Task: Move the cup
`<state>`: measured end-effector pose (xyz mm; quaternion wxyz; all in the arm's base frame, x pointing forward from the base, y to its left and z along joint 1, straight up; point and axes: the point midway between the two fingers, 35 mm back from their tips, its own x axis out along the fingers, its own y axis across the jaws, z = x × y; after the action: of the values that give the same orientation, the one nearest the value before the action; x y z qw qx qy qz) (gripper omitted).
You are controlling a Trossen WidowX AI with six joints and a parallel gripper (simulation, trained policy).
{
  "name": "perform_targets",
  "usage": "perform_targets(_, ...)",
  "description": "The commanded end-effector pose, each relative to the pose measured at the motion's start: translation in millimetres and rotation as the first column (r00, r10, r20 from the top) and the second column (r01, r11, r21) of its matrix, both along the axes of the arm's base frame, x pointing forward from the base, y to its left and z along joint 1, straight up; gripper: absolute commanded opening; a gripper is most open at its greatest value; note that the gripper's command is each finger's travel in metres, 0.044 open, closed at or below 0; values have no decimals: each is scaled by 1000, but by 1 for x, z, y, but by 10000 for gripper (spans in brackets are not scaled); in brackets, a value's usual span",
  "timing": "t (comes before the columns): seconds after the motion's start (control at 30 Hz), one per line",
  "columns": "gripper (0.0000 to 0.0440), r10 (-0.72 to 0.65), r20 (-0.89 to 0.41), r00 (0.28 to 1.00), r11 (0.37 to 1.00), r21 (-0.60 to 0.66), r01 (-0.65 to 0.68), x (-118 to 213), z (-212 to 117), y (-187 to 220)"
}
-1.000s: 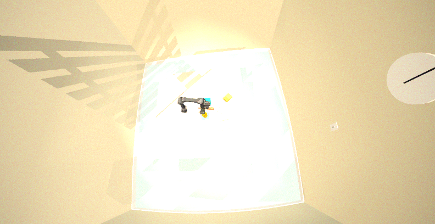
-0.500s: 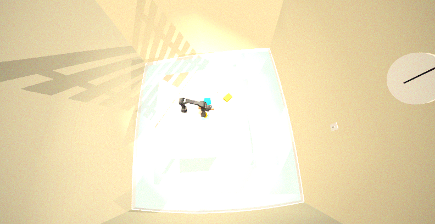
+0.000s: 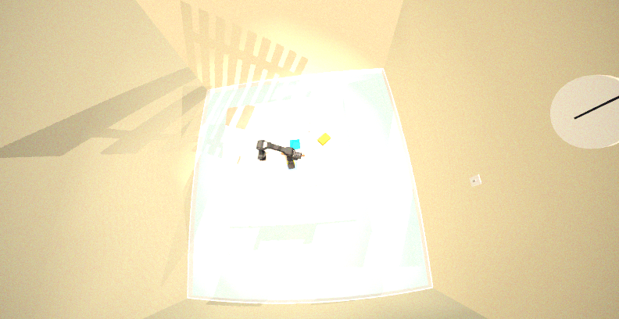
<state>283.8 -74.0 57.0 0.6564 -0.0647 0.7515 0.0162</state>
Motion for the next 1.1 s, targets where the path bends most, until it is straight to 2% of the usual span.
perform_targets(0.0, 3, 62, -9, 998, 998, 14, -62, -1, -5, 0)
perform_targets(0.5, 3, 199, 30, 979, 979, 34, -200, 10, 23, 5)
perform_targets(1.07, 0, 276, 104, 955, 960, 23, -280, 35, 63, 37)
